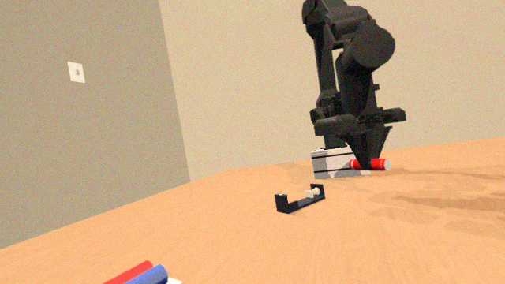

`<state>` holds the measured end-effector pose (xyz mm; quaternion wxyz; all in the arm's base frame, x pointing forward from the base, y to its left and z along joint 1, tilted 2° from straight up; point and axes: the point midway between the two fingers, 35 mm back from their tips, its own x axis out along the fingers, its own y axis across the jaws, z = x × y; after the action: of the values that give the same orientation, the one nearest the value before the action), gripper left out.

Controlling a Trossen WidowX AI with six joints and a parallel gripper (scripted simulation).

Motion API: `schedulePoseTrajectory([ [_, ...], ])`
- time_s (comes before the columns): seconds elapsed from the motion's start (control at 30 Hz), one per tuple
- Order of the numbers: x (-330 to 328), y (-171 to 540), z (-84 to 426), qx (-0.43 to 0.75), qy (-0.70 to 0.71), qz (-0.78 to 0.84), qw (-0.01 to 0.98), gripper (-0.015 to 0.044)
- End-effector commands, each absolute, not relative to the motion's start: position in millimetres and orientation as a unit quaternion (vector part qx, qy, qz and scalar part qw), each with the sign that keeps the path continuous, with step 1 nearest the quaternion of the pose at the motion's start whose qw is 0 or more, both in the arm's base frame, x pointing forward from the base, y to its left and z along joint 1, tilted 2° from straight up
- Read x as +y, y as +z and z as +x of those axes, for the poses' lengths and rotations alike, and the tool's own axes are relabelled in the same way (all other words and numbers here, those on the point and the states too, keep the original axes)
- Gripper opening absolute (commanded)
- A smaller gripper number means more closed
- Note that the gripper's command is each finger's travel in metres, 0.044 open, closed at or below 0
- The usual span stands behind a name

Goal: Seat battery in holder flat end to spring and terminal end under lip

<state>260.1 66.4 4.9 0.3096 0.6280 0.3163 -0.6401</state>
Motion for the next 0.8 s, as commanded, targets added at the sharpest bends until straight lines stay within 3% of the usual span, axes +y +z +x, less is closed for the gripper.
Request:
schedulePoseTrajectory([
  [0.0,59,9,264,0.348,-0.623,0.612,0.340,0.0065],
  [0.77,-9,24,288,0.582,-0.410,0.403,0.575,0.0065],
])
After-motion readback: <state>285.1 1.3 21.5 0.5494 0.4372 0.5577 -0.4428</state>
